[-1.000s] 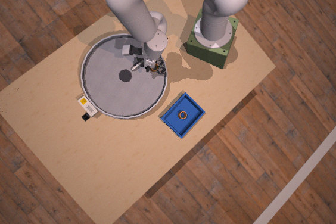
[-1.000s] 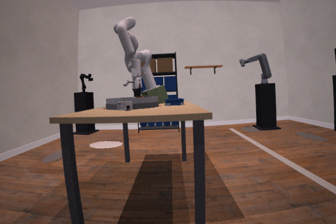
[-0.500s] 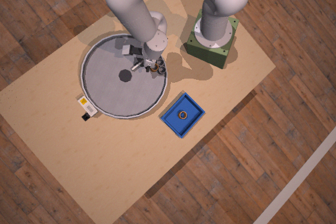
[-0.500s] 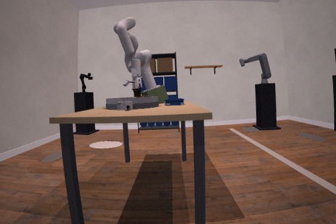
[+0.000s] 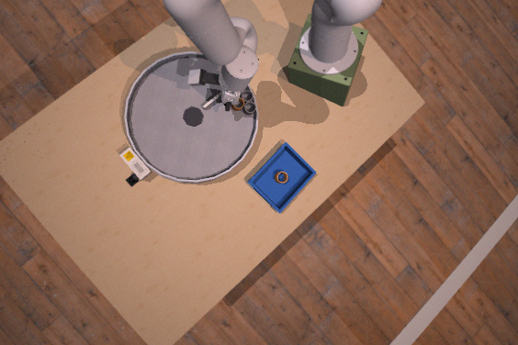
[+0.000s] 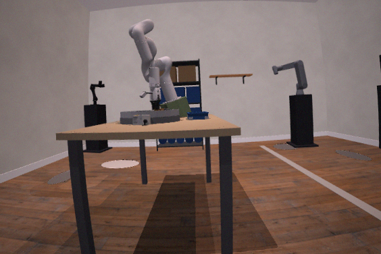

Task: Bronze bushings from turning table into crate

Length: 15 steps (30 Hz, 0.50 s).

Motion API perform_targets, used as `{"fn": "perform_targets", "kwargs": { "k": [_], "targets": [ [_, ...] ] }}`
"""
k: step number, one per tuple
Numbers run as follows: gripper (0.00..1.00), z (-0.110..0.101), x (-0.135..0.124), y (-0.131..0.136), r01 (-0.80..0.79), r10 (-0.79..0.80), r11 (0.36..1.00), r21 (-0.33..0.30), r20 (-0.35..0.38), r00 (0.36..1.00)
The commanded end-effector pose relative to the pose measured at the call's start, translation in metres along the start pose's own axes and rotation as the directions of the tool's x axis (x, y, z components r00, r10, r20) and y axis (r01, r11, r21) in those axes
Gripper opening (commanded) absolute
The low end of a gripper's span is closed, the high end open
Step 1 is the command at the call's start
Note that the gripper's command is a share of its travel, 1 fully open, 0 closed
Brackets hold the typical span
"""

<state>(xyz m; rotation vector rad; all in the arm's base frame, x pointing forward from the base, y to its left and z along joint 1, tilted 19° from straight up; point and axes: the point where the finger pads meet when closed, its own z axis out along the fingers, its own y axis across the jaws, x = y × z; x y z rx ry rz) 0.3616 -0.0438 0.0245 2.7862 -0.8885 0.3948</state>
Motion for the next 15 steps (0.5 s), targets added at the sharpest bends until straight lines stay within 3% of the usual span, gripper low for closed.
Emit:
{"fn": "perform_targets", "kwargs": {
  "k": [1,10,15],
  "targets": [
    [0.00,0.000,0.000,0.000,0.000,0.000,1.000,0.000,-0.001,1.000],
    [0.00,-0.001,0.000,0.000,0.000,0.000,1.000,0.000,-0.001,1.000],
    [0.00,-0.012,0.000,0.000,0.000,0.000,1.000,0.000,-0.001,1.000]
  ]
}}
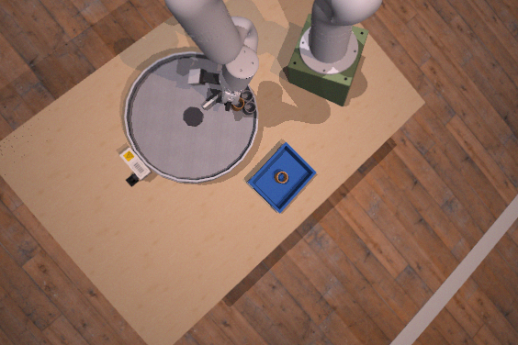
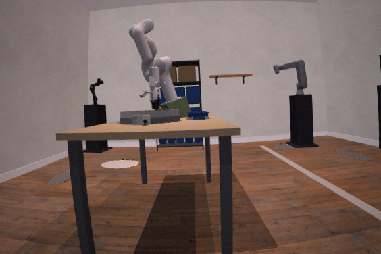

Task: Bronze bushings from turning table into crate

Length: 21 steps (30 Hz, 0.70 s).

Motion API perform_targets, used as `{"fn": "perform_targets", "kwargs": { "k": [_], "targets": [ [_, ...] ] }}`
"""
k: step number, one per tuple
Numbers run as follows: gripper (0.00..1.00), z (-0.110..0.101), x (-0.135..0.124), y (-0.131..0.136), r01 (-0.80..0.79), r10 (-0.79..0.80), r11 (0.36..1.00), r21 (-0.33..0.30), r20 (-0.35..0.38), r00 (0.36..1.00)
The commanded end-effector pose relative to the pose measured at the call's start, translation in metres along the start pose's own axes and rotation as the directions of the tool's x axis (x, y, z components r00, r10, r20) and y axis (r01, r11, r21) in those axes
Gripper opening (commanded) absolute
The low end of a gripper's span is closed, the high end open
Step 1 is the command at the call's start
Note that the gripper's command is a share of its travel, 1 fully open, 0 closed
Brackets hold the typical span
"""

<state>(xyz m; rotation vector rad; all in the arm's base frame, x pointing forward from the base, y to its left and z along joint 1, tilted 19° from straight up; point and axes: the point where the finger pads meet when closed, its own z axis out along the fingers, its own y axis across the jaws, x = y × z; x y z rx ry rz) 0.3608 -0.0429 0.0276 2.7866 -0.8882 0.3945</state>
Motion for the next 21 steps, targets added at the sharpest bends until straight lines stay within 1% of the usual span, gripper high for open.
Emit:
{"fn": "perform_targets", "kwargs": {
  "k": [1,4,6,13,17,21],
  "targets": [
    [0.00,-0.013,0.000,0.000,0.000,0.000,1.000,0.000,-0.001,1.000],
    [0.00,-0.028,0.000,0.000,0.000,0.000,1.000,0.000,-0.001,1.000],
    [0.00,-0.028,0.000,0.000,0.000,0.000,1.000,0.000,-0.001,1.000],
    [0.00,-0.056,0.000,0.000,0.000,0.000,1.000,0.000,-0.001,1.000],
    [0.00,-0.064,0.000,0.000,0.000,0.000,1.000,0.000,-0.001,1.000],
    [0.00,-0.065,0.000,0.000,0.000,0.000,1.000,0.000,-0.001,1.000]
  ]
}}
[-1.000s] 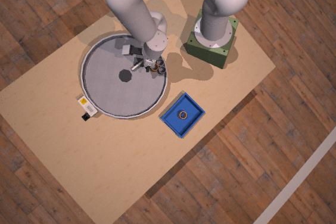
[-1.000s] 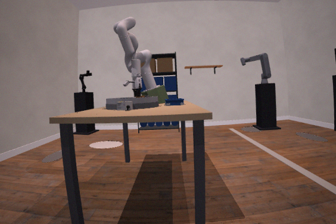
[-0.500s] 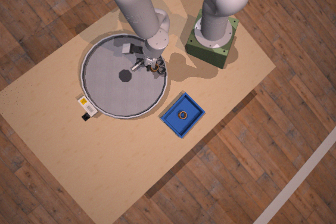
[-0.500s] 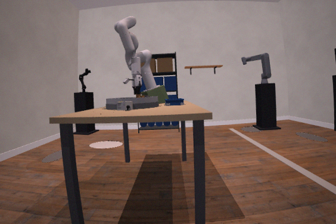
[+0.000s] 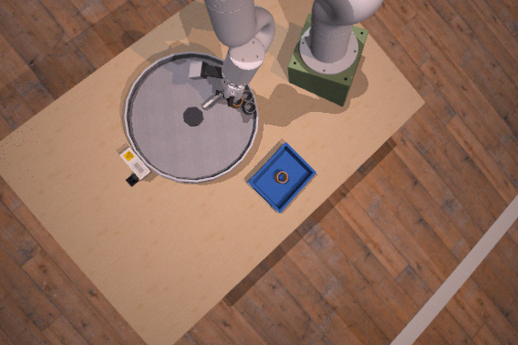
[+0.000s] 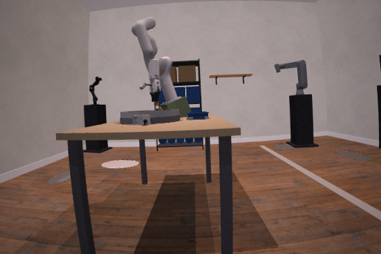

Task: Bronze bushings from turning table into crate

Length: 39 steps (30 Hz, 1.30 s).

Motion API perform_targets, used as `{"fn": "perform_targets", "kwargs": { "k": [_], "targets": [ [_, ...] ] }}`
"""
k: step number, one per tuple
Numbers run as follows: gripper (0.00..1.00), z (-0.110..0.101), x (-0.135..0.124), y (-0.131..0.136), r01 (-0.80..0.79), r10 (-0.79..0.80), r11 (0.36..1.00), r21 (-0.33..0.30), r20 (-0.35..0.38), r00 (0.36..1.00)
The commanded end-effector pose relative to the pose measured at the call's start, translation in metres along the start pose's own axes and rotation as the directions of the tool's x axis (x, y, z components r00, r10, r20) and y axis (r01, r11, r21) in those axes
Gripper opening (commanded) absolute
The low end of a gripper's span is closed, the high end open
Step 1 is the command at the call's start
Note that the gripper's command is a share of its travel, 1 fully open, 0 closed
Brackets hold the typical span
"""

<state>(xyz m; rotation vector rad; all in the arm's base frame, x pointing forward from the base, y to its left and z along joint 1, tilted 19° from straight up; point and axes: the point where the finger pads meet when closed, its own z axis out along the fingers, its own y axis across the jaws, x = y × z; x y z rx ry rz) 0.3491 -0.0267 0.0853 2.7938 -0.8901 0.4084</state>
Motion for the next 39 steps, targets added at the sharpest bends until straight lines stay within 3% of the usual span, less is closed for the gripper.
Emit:
{"fn": "perform_targets", "kwargs": {
  "k": [1,21,34,36,39],
  "targets": [
    [0.00,-0.004,0.001,0.000,0.002,-0.001,1.000,-0.011,0.005,1.000],
    [0.00,-0.004,-0.008,-0.009,0.032,-0.032,0.999,-0.010,0.005,0.999],
    [0.00,-0.003,-0.081,-0.076,0.270,-0.270,0.963,-0.008,0.008,0.963],
    [0.00,-0.003,-0.081,-0.076,0.270,-0.270,0.963,-0.008,0.008,0.963],
    [0.00,-0.002,-0.107,-0.099,0.348,-0.348,0.937,-0.008,0.008,0.937]
  ]
}}
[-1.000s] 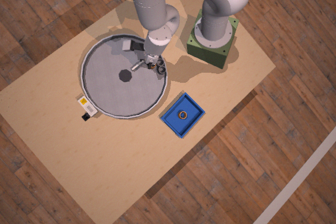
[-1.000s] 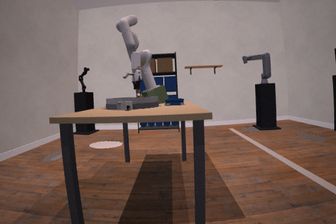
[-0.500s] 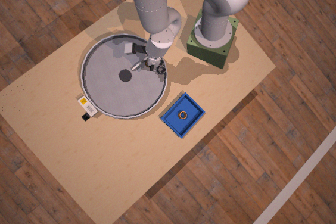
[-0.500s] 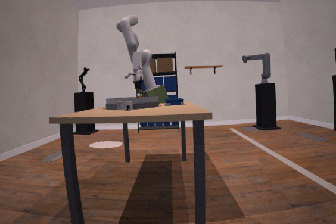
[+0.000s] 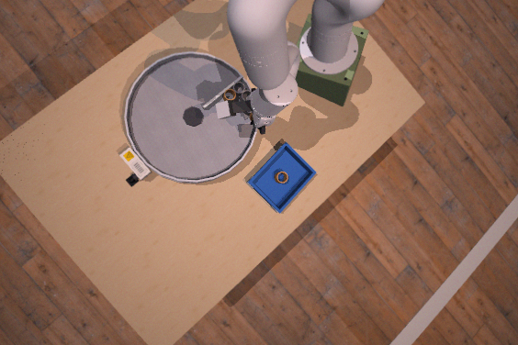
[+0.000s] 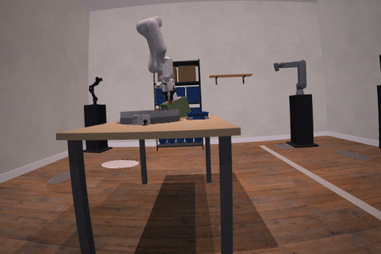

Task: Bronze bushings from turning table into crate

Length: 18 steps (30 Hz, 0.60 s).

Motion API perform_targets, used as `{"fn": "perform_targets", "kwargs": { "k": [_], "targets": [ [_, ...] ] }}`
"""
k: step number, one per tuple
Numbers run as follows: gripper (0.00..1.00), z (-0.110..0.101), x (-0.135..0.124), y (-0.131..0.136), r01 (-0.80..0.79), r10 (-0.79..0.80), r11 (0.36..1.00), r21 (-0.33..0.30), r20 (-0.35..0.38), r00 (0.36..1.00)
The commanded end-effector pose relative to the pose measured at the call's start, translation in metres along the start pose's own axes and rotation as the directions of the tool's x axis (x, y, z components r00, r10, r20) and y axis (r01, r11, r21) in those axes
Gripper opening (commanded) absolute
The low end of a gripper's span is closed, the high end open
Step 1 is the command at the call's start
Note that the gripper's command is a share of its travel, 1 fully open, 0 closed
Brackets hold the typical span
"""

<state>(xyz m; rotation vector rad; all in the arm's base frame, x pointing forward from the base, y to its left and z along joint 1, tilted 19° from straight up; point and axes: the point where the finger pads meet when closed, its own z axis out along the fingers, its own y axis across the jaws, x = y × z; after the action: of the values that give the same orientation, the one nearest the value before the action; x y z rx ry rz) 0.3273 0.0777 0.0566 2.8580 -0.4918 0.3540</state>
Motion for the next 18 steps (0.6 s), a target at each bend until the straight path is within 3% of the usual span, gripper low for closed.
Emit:
{"fn": "perform_targets", "kwargs": {
  "k": [1,12,14,18],
  "targets": [
    [0.00,0.001,-0.020,-0.037,0.095,-0.095,0.995,-0.005,0.002,0.996],
    [0.00,0.002,-0.066,-0.112,0.304,-0.304,0.953,-0.004,0.003,0.953],
    [0.00,0.002,-0.066,-0.112,0.304,-0.304,0.953,-0.004,0.003,0.953],
    [0.00,0.002,-0.087,-0.146,0.393,-0.393,0.919,-0.004,0.003,0.919]
  ]
}}
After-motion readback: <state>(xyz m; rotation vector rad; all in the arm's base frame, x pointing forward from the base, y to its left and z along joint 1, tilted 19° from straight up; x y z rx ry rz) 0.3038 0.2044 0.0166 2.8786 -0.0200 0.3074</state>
